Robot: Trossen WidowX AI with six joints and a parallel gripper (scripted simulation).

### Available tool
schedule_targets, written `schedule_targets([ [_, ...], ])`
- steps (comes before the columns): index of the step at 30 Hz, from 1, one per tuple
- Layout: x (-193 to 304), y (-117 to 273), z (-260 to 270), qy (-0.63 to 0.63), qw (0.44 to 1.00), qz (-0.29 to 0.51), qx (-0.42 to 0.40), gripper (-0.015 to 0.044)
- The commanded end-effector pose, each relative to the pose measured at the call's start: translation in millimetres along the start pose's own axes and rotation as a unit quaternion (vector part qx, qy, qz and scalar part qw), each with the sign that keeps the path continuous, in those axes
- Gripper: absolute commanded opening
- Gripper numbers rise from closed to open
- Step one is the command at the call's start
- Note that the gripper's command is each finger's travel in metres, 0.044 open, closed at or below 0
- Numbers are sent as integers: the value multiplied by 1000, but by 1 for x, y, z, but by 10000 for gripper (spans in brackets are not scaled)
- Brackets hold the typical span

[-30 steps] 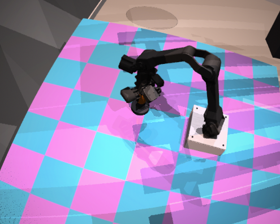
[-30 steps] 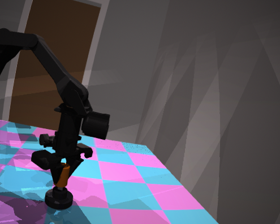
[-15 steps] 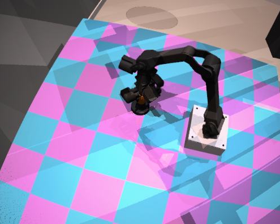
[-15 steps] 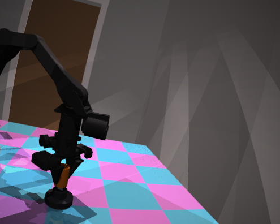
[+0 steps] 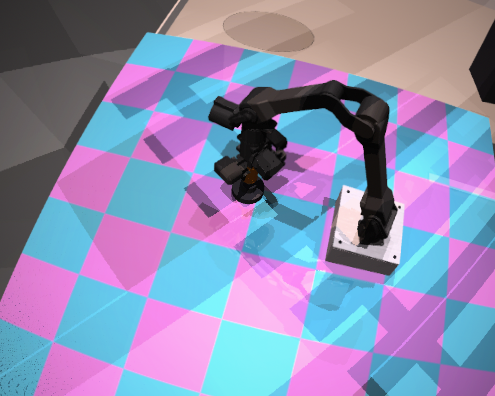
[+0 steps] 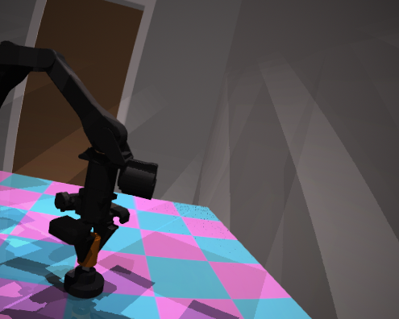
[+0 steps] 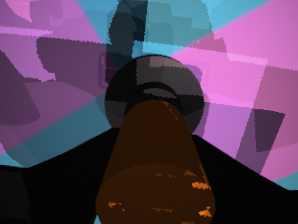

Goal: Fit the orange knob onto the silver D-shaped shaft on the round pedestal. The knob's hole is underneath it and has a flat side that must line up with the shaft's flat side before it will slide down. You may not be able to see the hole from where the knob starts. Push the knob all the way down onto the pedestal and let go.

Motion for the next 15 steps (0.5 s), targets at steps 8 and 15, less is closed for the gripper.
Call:
schedule_targets([
  [8, 3, 2, -1, 41, 999, 6, 0, 0],
  [15, 3, 0, -1, 41, 999, 6, 0, 0],
])
Point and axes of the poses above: the point midway between the two fingers, 35 mm back from their tips, its own y axis back along the fingers, its own z axis across the jaws, x = y × z, the point moved 3 cm from there along y, back along the fingers, and after that the axes turned 4 degrees about -y, right-handed, at the moved point
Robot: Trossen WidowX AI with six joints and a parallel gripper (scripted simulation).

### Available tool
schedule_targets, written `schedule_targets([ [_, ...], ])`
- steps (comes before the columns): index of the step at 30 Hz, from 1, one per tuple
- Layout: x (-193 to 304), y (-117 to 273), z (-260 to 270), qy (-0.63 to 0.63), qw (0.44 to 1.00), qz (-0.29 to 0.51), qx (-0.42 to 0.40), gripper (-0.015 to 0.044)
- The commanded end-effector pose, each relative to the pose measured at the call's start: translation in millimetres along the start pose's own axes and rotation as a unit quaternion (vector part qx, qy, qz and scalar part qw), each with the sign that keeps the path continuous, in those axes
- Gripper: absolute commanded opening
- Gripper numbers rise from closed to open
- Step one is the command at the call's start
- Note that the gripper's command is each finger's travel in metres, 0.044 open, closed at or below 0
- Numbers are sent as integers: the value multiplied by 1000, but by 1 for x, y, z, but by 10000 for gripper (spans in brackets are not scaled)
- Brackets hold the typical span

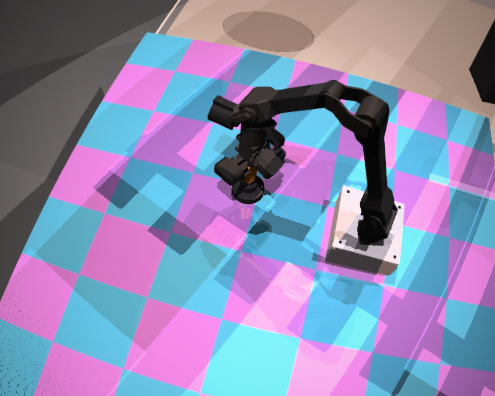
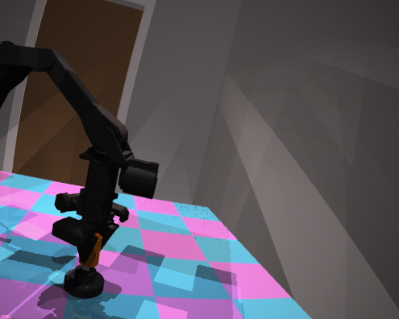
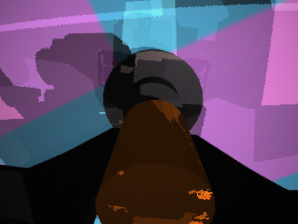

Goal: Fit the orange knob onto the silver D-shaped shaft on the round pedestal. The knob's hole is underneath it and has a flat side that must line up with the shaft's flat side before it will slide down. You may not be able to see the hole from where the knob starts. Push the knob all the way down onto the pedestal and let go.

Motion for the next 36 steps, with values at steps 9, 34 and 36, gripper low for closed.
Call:
schedule_targets([
  [9, -5, 0, 2, 3, 1000, 1, -2, 0],
  [34, -1, 3, 1, -153, 988, 2, -2, 0],
  [36, 0, 3, 1, -222, 975, 2, -2, 0],
])
Point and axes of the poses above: the point midway between the two fingers, 35 mm back from their tips, its own y axis back along the fingers, its own z axis across the jaws, x = y × z, the point moved 3 cm from there along y, back along the fingers, and after that the axes turned 4 degrees about -y, right-handed, at the moved point
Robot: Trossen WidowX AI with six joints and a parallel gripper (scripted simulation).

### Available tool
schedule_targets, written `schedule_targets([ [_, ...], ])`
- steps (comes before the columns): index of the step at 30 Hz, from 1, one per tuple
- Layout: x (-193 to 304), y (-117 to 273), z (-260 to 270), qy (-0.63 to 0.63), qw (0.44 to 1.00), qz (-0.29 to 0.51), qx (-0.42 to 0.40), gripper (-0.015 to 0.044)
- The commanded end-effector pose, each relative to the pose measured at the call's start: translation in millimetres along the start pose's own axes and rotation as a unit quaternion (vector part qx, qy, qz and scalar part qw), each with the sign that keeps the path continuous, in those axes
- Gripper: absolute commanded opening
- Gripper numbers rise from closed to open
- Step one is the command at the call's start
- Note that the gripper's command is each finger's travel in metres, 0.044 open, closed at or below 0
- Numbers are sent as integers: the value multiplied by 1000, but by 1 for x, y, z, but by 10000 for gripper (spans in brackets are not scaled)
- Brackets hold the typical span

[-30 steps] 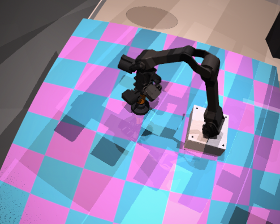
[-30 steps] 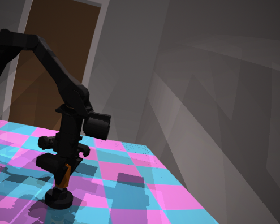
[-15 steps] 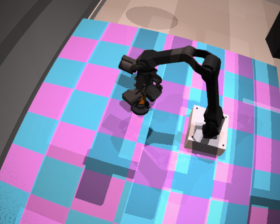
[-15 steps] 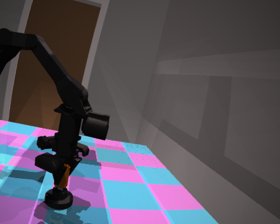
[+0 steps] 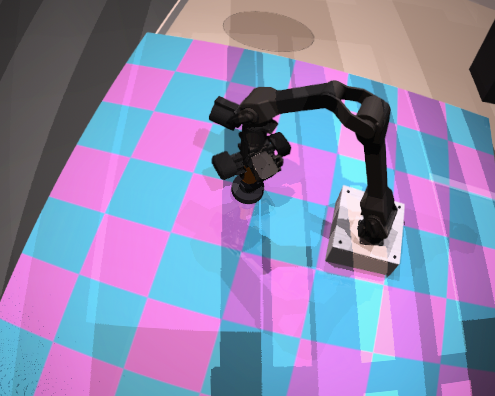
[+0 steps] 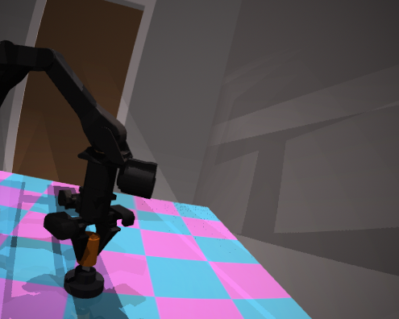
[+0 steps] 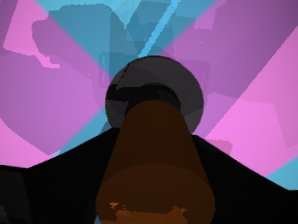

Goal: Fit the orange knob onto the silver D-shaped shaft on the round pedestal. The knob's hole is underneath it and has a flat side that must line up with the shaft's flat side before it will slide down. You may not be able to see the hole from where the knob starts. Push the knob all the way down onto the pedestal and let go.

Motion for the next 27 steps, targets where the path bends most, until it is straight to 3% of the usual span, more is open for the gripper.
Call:
schedule_targets([
  [1, 4, 3, -2, -102, 995, 5, 1, 0],
  [10, 5, 2, -3, -405, 914, 5, 3, 0],
  [16, 5, 2, -2, -586, 810, 4, 4, 0],
  [23, 4, 0, -1, -761, 649, 3, 5, 0],
  [27, 2, 0, 0, -776, 631, 3, 5, 0],
])
Point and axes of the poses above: the point midway between the two fingers, 35 mm back from their tips, its own y axis back along the fingers, its own z axis across the jaws, x = y × z, the point moved 3 cm from there along y, back along the fingers, and after that the axes turned 4 degrees about -y, right-handed, at the moved point
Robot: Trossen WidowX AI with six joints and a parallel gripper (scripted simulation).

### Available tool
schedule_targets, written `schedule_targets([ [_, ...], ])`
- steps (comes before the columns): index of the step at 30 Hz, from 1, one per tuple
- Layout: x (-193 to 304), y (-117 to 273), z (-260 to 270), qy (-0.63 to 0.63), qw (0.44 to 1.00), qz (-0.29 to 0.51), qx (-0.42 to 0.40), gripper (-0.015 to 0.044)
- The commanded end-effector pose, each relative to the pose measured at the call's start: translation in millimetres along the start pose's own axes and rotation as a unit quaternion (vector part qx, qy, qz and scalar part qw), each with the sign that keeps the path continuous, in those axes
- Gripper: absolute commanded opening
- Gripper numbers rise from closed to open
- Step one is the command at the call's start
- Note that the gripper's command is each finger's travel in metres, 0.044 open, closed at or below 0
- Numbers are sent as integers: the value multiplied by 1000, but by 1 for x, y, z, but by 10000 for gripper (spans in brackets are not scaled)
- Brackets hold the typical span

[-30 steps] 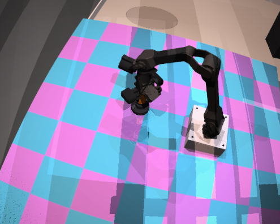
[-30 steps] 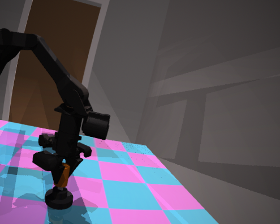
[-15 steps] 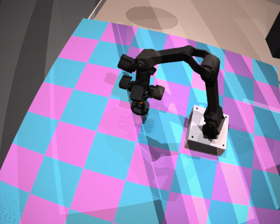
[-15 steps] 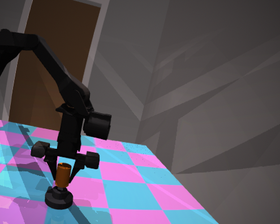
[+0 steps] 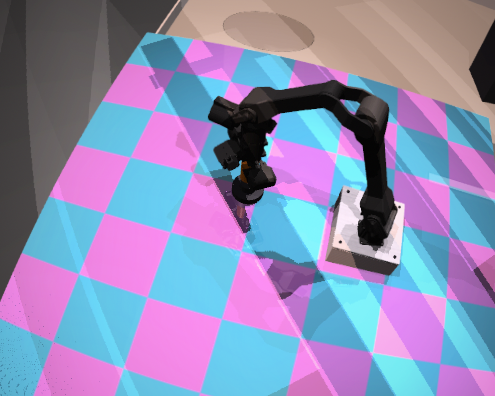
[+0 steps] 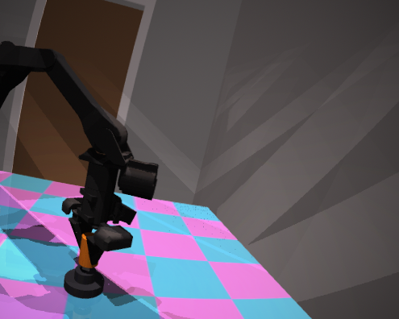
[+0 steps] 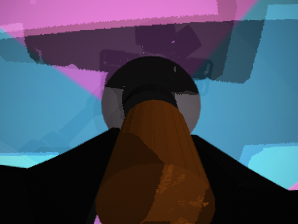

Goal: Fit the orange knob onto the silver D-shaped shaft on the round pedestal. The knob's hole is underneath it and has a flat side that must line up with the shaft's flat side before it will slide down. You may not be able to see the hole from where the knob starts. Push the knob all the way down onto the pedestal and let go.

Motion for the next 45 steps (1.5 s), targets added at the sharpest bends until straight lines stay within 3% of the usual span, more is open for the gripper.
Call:
schedule_targets([
  [1, 2, 1, 1, -25, 1000, 0, 4, 0],
  [21, 1, 3, 1, -25, 1000, 0, 4, 0],
  [29, 0, 5, -1, -129, 992, 0, 4, 0],
  [45, -1, -1, -2, -129, 992, 0, 4, 0],
])
Point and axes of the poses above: the point midway between the two fingers, 35 mm back from their tips, its own y axis back along the fingers, its own z axis across the jaws, x = y × z, the point moved 3 cm from there along y, back along the fingers, and after that the axes turned 4 degrees about -y, right-handed, at the moved point
